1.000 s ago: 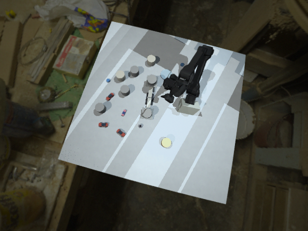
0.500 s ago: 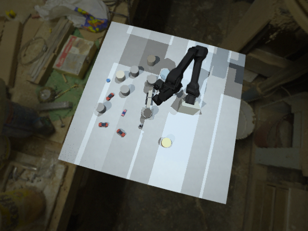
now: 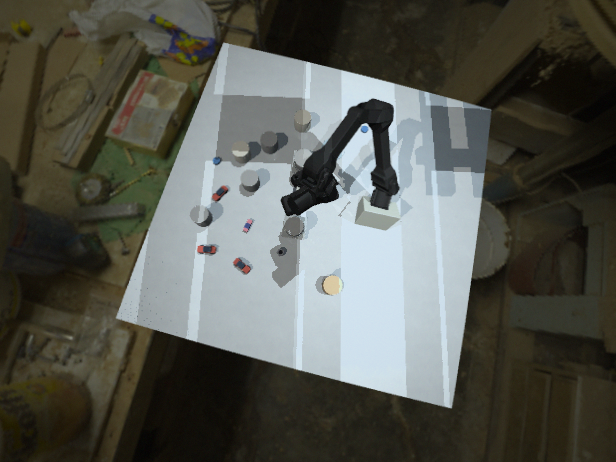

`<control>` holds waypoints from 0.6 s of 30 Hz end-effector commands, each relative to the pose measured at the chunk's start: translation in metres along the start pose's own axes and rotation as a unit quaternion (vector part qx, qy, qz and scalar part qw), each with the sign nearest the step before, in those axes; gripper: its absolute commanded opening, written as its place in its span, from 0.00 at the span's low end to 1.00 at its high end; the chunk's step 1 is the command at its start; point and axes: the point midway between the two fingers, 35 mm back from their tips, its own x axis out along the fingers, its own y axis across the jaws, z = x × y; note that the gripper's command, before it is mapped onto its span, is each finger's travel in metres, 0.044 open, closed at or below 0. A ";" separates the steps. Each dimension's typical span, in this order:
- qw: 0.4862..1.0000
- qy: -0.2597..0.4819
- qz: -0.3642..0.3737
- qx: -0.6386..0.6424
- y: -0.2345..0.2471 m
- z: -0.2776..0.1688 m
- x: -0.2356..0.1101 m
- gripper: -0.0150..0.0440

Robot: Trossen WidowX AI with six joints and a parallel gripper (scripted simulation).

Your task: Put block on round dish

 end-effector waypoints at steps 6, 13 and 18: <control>0.990 0.027 -0.053 0.124 0.021 -0.015 0.029 1.00; 0.967 0.040 -0.103 0.228 0.035 -0.029 0.058 1.00; 0.956 0.042 -0.121 0.264 0.040 -0.035 0.069 1.00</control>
